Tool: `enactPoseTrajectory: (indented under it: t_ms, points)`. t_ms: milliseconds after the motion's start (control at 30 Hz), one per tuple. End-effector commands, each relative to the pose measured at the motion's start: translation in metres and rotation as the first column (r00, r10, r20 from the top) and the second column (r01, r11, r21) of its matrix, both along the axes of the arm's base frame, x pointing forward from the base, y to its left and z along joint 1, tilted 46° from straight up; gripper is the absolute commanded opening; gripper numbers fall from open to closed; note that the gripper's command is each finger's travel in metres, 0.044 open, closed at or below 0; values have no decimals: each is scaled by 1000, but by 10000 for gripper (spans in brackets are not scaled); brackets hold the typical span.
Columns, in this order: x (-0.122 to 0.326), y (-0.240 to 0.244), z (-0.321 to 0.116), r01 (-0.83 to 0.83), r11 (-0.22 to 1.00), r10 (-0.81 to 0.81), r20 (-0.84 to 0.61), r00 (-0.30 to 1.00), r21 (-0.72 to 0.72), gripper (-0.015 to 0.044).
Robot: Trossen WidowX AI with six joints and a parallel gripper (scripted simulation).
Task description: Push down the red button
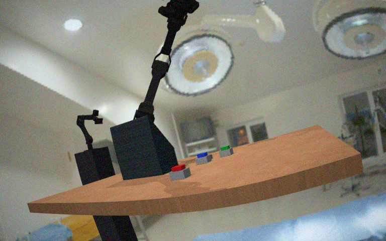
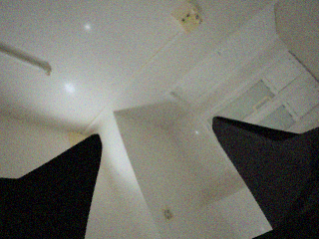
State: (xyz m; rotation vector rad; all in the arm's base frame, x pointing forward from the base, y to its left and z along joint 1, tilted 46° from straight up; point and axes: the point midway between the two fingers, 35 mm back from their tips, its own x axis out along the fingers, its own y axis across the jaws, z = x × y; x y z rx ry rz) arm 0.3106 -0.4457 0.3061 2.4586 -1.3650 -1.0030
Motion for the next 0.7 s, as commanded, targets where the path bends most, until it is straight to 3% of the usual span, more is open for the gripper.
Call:
enactPoseTrajectory:
  t_ms: [0, 100, 200, 433, 667]
  points:
    - [1, 0, -3, -11, 1000, 11, -16, 1000, 1, 400]
    - [10, 2, -43, -168, 985, 171, -225, 959, 29, 400]
    - [18, 9, -91, -364, 926, 371, -435, 820, 105, 400]
    - [24, 25, -158, -605, 752, 614, -614, 496, 263, 400]
    - [24, 47, -216, -757, 494, 746, -655, 117, 428, 400]
